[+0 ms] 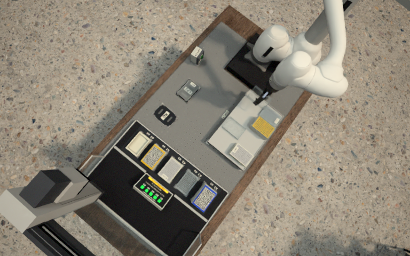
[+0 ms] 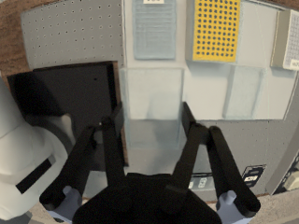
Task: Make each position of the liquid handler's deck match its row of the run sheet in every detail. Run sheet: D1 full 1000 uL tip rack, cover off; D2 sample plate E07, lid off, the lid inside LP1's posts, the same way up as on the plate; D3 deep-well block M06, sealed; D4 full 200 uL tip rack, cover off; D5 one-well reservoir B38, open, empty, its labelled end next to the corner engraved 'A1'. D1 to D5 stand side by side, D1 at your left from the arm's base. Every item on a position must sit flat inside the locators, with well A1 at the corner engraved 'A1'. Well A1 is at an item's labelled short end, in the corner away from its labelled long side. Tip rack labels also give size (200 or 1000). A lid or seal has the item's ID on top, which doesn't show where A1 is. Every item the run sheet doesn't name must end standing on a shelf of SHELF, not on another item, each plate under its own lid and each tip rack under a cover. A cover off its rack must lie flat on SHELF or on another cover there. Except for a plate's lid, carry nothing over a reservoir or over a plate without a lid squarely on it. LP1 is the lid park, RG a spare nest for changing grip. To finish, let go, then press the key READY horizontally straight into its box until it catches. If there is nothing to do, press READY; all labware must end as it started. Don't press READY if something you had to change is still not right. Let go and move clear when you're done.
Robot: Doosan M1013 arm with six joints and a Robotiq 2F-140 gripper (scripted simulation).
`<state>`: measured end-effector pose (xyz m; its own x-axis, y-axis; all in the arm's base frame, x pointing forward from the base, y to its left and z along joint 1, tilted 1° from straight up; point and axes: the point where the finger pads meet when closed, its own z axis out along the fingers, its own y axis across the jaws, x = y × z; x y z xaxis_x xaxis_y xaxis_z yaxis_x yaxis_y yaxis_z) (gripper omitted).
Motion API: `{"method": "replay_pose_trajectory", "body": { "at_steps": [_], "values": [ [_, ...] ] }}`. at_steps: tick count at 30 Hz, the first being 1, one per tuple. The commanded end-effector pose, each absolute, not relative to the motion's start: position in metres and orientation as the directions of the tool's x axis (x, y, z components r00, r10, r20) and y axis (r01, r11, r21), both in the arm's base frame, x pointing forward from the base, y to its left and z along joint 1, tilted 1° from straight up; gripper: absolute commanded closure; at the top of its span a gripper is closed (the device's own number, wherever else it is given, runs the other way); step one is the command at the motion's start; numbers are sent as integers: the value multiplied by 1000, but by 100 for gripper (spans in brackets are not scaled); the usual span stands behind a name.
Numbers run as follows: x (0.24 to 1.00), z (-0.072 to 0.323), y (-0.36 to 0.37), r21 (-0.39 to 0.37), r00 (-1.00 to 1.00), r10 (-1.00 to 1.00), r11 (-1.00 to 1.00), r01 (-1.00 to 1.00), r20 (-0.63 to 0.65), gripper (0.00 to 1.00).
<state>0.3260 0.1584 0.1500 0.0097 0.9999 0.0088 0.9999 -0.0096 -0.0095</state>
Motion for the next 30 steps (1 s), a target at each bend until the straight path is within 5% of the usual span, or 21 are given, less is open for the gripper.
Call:
{"method": "replay_pose_trajectory", "body": {
  "at_steps": [1, 30],
  "values": [
    [326, 150, 159, -9, 10, 1000, -10, 1000, 10, 90],
    [326, 105, 159, -9, 10, 1000, -10, 1000, 10, 90]
  ]
}}
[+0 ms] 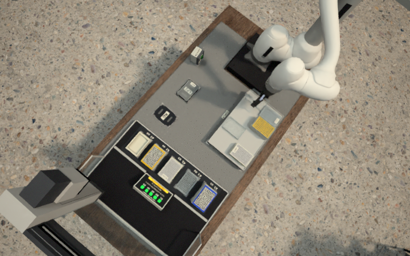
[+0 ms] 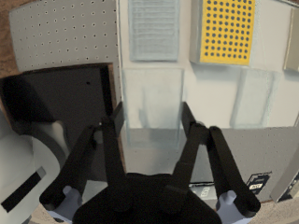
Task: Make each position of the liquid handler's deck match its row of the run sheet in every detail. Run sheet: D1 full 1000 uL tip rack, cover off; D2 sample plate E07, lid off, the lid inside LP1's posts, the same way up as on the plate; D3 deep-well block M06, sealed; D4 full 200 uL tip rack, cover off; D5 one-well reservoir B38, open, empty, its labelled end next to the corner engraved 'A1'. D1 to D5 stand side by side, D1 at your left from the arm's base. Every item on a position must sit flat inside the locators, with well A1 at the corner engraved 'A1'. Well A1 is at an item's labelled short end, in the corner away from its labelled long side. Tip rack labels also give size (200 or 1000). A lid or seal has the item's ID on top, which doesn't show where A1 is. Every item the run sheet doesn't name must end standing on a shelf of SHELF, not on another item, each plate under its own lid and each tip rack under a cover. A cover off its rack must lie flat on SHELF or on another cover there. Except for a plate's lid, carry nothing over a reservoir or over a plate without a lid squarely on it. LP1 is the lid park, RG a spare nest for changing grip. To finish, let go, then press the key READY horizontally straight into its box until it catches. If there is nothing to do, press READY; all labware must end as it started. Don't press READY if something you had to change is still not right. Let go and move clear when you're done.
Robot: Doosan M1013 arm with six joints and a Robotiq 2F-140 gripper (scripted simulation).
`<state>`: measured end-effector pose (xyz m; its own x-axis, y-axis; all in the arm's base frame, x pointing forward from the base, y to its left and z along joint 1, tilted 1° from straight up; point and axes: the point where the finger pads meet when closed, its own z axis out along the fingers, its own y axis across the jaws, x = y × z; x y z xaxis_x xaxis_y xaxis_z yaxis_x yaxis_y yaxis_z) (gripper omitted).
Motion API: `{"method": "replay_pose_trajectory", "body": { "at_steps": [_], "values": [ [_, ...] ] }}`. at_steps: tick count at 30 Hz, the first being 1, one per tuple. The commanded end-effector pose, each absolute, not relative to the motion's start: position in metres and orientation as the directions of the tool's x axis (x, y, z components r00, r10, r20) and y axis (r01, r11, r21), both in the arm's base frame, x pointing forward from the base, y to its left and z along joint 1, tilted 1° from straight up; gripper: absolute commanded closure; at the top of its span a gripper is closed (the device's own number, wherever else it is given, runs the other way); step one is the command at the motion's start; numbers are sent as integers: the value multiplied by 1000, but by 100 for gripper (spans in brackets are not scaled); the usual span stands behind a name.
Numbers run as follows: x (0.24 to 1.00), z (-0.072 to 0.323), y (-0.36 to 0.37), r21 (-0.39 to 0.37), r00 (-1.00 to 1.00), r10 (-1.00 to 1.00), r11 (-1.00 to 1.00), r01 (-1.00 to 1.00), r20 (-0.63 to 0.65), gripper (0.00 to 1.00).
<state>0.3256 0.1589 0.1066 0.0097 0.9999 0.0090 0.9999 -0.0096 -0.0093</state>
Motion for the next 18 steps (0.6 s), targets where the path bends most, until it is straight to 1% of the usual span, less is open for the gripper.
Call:
{"method": "replay_pose_trajectory", "body": {
  "at_steps": [1, 18],
  "values": [
    [326, 103, 159, -9, 10, 1000, -10, 1000, 10, 90],
    [326, 78, 159, -9, 10, 1000, -10, 1000, 10, 90]
  ]
}}
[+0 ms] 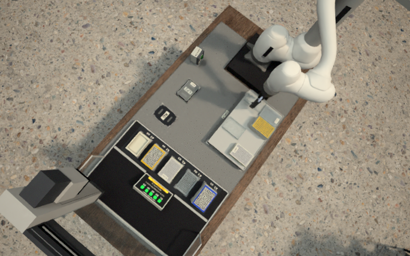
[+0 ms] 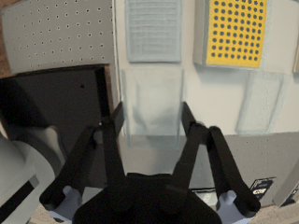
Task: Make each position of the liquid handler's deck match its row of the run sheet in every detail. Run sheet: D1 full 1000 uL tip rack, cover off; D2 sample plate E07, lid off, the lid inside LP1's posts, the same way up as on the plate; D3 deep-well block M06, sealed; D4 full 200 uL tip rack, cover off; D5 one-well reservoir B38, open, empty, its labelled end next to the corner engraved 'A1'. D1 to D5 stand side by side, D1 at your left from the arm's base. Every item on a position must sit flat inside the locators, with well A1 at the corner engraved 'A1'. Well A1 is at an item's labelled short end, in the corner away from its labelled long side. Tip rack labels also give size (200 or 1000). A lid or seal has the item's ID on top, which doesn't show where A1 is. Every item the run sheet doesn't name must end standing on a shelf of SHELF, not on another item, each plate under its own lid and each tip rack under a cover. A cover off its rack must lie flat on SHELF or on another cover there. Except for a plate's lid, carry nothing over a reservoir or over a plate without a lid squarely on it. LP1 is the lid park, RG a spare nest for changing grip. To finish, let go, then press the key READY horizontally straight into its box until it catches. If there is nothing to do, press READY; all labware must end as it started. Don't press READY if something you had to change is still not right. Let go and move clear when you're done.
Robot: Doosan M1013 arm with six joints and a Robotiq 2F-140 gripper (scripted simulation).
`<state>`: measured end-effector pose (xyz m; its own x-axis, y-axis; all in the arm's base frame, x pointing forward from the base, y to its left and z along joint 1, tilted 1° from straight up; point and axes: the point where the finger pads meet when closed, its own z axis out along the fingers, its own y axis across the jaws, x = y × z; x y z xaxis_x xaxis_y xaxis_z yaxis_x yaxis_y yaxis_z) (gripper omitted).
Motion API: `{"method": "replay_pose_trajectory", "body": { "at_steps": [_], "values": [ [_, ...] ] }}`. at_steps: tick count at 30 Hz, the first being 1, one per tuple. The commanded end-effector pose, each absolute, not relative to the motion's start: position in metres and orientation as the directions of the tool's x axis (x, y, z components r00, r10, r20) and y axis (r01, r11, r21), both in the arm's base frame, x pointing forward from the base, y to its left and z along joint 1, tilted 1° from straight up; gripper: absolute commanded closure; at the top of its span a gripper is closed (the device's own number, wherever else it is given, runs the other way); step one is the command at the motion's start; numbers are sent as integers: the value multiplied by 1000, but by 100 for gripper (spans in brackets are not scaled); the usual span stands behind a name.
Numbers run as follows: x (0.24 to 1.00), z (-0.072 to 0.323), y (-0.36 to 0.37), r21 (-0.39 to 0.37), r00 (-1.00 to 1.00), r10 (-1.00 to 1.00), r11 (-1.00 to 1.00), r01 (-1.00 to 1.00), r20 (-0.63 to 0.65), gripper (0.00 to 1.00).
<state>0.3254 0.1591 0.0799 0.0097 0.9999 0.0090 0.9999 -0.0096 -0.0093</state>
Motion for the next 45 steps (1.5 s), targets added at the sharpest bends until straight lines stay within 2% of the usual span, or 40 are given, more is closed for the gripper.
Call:
{"method": "replay_pose_trajectory", "body": {
  "at_steps": [1, 14, 45],
  "values": [
    [326, 76, 159, -9, 10, 1000, -10, 1000, 10, 90],
    [326, 59, 160, -9, 10, 1000, -10, 1000, 10, 90],
    [326, 59, 160, -9, 10, 1000, -10, 1000, 10, 90]
  ]
}}
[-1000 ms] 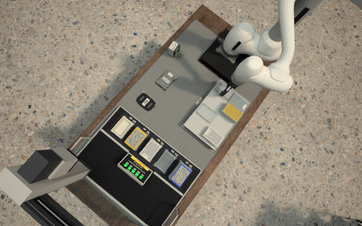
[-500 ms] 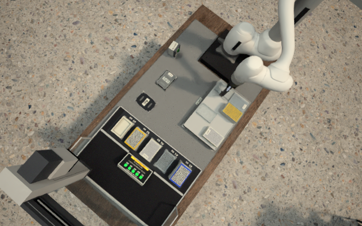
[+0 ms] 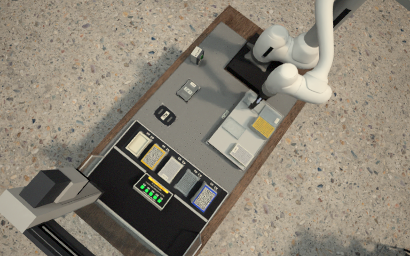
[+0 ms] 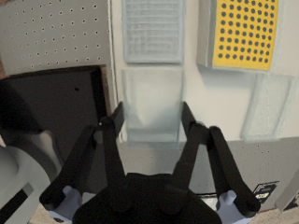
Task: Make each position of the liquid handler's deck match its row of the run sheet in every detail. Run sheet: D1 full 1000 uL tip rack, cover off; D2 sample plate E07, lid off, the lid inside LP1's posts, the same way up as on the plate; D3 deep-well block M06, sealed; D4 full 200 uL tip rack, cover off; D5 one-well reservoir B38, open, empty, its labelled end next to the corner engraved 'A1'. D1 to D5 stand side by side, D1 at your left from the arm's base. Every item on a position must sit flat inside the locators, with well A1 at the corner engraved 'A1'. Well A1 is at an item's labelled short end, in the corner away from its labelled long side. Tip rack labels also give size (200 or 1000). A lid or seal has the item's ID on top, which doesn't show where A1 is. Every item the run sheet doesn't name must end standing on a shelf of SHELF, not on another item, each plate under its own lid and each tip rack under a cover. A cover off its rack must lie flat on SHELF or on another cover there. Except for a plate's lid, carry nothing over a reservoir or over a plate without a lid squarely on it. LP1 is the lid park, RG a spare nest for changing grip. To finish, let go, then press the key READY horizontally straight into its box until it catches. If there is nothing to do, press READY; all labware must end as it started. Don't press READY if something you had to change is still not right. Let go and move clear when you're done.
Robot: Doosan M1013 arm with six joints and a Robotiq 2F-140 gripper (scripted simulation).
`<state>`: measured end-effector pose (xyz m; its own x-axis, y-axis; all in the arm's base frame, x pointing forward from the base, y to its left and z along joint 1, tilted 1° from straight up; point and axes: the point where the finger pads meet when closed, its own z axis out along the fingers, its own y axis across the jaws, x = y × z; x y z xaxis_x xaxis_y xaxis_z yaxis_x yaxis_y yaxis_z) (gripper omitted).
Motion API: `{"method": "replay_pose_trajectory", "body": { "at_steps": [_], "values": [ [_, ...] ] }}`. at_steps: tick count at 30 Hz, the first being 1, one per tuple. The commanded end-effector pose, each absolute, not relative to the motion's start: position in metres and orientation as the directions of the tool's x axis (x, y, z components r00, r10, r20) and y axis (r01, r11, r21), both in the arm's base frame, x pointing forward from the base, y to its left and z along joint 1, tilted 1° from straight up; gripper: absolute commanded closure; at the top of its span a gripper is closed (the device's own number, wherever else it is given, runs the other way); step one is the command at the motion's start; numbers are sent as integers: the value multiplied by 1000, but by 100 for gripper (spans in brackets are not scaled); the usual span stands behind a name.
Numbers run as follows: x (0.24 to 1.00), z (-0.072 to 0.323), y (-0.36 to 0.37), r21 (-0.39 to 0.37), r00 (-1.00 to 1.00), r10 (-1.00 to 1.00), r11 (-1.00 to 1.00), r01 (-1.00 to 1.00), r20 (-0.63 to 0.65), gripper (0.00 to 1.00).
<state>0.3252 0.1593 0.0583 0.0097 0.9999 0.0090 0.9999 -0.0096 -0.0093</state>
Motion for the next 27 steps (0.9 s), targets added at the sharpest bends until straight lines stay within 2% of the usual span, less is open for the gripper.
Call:
{"method": "replay_pose_trajectory", "body": {
  "at_steps": [1, 27],
  "values": [
    [326, 59, 160, -9, 10, 1000, -10, 1000, 10, 90],
    [325, 52, 160, -9, 10, 1000, -10, 1000, 10, 90]
  ]
}}
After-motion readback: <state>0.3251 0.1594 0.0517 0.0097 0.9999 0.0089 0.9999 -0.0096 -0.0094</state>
